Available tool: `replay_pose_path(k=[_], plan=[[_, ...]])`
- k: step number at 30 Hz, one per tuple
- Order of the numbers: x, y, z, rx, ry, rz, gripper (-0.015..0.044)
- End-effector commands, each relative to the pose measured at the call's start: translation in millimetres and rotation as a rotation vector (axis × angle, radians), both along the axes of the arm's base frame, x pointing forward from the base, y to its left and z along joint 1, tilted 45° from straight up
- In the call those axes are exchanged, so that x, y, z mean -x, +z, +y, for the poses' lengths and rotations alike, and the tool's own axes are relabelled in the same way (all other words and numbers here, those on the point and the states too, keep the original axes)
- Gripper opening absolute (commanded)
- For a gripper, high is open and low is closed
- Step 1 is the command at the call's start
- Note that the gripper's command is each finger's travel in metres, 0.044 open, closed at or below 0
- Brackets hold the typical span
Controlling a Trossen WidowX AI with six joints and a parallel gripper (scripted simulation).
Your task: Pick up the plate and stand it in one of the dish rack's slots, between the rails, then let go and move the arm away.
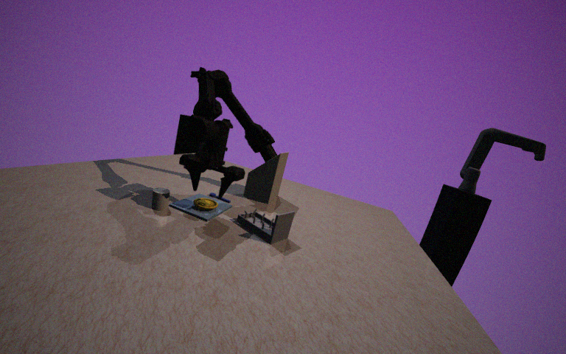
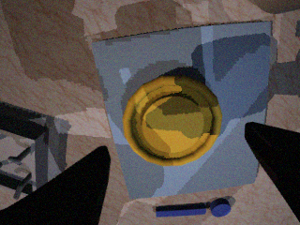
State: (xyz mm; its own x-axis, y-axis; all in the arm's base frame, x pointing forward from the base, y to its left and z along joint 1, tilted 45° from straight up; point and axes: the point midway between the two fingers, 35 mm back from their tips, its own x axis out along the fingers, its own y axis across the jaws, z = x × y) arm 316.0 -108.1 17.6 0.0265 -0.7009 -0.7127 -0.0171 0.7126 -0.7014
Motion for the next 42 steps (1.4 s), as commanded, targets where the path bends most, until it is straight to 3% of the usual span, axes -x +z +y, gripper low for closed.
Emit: replay_pose_path(k=[1, 31, 42], plan=[[1, -6, -4, 0.001, 0.002, 0.007, 0.04], [2, -27, -28, 0.008, 0.006, 0.01, 0.0398], [2, -27, -28, 0.008, 0.006, 0.01, 0.0325]])
